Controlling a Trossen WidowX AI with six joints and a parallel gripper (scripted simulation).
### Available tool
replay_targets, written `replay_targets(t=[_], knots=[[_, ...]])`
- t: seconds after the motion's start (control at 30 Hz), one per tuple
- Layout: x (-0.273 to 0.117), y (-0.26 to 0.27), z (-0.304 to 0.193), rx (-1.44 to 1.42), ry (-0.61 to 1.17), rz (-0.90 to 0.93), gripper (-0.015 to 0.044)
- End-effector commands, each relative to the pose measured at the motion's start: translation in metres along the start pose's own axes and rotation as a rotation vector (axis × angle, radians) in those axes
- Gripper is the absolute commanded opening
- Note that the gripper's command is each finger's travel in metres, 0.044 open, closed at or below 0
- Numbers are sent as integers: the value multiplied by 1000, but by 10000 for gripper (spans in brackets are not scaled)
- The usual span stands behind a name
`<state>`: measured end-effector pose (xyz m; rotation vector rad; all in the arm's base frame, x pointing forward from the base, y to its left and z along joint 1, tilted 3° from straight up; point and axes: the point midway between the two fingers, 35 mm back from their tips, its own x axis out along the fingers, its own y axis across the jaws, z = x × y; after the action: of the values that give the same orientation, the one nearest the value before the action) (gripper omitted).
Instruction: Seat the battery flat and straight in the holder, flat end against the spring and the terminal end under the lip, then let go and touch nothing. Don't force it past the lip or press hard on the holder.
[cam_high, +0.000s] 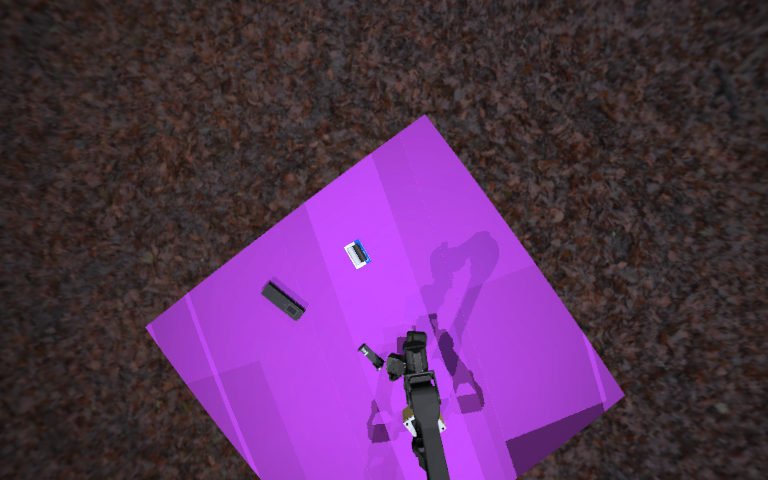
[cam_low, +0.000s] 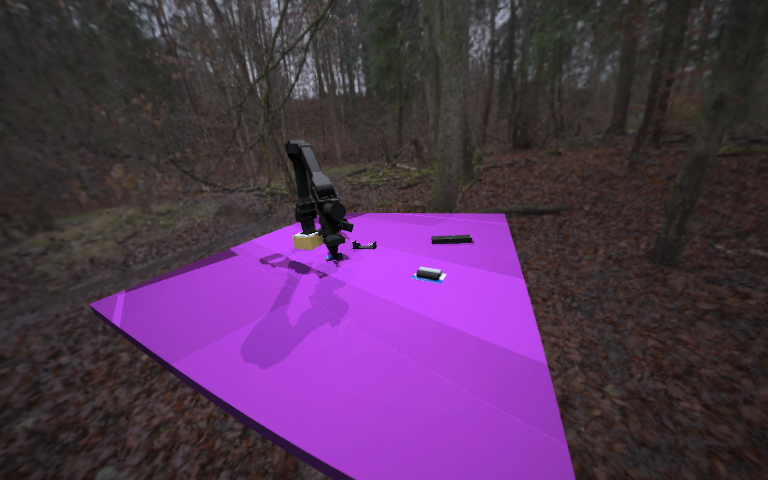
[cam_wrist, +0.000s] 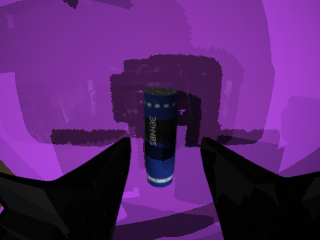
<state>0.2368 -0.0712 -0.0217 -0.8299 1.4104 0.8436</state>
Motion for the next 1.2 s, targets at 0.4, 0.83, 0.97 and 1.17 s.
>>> replay_targets(t=[0.4, 0.83, 0.97, 1.17], knots=[[10, 4, 0, -4, -2, 10, 82], [-35, 2, 0, -4, -2, 10, 59], [-40, 3, 0, -4, -2, 10, 59], [-45, 2, 24, 124, -3, 10, 59]])
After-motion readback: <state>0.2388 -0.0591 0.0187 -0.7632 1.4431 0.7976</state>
